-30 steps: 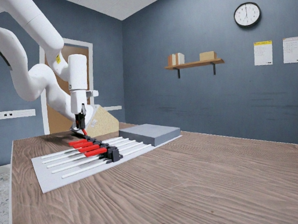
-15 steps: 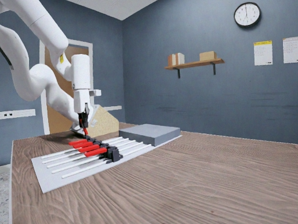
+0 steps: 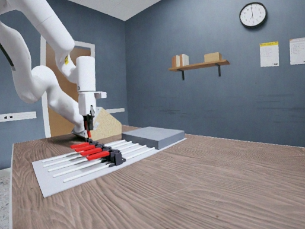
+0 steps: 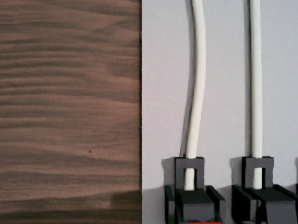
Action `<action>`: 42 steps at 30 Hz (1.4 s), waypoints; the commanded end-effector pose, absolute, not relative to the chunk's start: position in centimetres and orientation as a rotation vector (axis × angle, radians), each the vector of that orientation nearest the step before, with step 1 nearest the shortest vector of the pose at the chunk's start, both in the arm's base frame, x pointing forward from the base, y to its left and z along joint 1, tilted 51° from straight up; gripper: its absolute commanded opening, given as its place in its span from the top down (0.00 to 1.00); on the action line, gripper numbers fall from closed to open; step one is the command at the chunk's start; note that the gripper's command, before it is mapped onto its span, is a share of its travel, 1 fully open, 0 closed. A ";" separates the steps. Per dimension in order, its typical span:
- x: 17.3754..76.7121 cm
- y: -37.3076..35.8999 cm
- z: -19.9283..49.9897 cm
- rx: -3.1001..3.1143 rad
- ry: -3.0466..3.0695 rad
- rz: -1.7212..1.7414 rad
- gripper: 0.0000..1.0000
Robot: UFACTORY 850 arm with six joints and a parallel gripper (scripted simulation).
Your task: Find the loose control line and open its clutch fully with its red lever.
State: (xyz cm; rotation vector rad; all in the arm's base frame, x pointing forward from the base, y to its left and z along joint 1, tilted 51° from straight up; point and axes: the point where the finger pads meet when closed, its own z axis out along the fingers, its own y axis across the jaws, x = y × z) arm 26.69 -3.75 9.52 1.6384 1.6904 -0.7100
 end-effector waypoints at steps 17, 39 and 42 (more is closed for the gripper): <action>26.8 -2.8 7.5 1.639 1.691 -0.709 1.00; 26.9 -2.5 5.3 1.639 1.691 -0.709 1.00; 27.0 -2.6 4.8 1.639 1.691 -0.709 1.00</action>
